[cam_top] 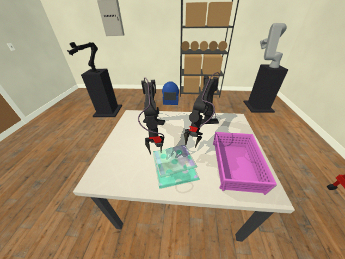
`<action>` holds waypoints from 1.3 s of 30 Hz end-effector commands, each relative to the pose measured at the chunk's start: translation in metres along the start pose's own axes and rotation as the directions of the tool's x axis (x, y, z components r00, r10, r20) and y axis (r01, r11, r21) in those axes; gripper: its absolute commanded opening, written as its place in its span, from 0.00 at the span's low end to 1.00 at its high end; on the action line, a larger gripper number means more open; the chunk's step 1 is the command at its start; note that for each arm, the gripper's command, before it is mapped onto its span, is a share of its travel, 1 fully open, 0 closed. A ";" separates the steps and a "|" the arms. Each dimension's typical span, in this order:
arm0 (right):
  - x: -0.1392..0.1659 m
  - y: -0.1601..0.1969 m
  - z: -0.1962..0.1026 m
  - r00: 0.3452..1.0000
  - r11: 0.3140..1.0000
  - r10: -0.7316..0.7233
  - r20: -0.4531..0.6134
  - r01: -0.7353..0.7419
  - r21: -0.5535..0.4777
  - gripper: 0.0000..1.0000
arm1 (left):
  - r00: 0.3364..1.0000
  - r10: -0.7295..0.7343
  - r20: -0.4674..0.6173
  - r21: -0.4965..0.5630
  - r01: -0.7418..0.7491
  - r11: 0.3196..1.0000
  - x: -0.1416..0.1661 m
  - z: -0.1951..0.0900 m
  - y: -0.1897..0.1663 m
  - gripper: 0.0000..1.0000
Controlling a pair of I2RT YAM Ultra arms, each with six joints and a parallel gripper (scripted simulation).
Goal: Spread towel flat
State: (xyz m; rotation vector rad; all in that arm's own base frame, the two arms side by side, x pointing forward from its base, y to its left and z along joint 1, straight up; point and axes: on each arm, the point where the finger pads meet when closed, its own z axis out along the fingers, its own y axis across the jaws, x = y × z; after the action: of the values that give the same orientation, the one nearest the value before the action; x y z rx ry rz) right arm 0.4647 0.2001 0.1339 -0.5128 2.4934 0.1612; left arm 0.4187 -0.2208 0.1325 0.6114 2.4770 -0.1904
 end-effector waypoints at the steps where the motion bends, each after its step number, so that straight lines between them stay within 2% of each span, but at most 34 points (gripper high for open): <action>1: -0.013 0.002 -0.009 1.000 1.000 -0.007 0.028 0.007 0.000 0.64 | 0.999 0.004 0.051 0.000 -0.004 1.000 -0.018 -0.019 0.000 0.64; 26: -0.013 0.002 -0.009 1.000 1.000 -0.007 0.028 0.007 0.000 0.64 | 0.999 0.004 0.051 0.000 -0.004 1.000 -0.018 -0.019 0.000 0.64; 27: -0.010 -0.001 0.005 1.000 1.000 -0.018 -0.010 0.018 -0.021 0.34 | 0.999 -0.040 0.002 -0.023 0.040 0.999 -0.009 0.004 0.007 0.34; 33: -0.011 0.007 0.054 0.982 0.986 -0.123 -0.141 0.105 -0.131 0.34 | 0.974 -0.216 -0.065 -0.097 0.209 0.973 -0.003 0.051 0.025 0.34; 35: -0.011 0.007 0.054 0.982 0.986 -0.123 -0.141 0.105 -0.131 0.34 | 0.974 -0.216 -0.065 -0.097 0.209 0.973 -0.003 0.051 0.025 0.34; 36: -0.011 0.018 0.062 0.978 0.981 -0.149 -0.149 0.126 -0.151 0.34 | 0.968 -0.238 -0.076 -0.105 0.230 0.968 -0.003 0.059 0.023 0.34; 39: -0.012 0.023 0.086 0.978 0.980 -0.149 -0.148 0.127 -0.151 0.34 | 0.938 -0.330 -0.103 -0.150 0.313 0.938 0.000 0.082 0.035 0.34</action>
State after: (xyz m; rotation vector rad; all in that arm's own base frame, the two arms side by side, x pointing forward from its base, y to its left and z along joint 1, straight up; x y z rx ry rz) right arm 0.5087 0.2279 0.0735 -0.7072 2.5838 0.2198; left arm 0.4535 -0.2150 0.0565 0.3343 2.6733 -0.1287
